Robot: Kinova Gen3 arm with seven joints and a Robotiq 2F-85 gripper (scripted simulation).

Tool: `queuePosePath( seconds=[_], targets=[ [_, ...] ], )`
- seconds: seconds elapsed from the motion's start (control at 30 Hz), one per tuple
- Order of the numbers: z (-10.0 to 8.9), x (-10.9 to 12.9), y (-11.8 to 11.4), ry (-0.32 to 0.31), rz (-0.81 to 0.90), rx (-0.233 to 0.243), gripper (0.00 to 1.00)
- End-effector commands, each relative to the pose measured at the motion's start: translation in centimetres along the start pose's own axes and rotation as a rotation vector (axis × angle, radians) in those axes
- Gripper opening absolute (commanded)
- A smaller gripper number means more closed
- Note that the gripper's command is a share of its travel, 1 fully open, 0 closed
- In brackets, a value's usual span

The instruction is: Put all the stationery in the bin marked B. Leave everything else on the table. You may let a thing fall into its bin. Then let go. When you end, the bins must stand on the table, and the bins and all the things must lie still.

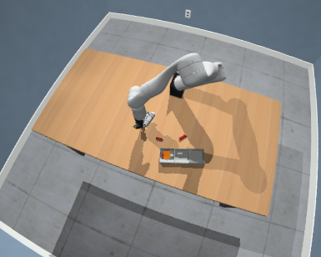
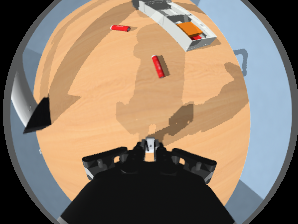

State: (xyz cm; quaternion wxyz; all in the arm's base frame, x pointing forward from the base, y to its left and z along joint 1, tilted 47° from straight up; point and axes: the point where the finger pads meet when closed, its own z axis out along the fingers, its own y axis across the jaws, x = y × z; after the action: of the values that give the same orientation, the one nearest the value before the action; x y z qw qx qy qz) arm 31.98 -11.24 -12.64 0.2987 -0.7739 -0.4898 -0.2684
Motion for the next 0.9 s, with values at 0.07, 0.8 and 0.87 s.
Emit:
queuePosePath(
  seconds=[0.07, 0.8, 0.87],
  targets=[
    [0.1, 0.0, 0.1, 0.001, 0.001, -0.001, 0.10],
    [-2.2, -0.1, 0.0, -0.001, 0.006, 0.000, 0.10],
    [-2.9, -0.1, 0.0, -0.002, 0.007, 0.000, 0.10]
  ],
)
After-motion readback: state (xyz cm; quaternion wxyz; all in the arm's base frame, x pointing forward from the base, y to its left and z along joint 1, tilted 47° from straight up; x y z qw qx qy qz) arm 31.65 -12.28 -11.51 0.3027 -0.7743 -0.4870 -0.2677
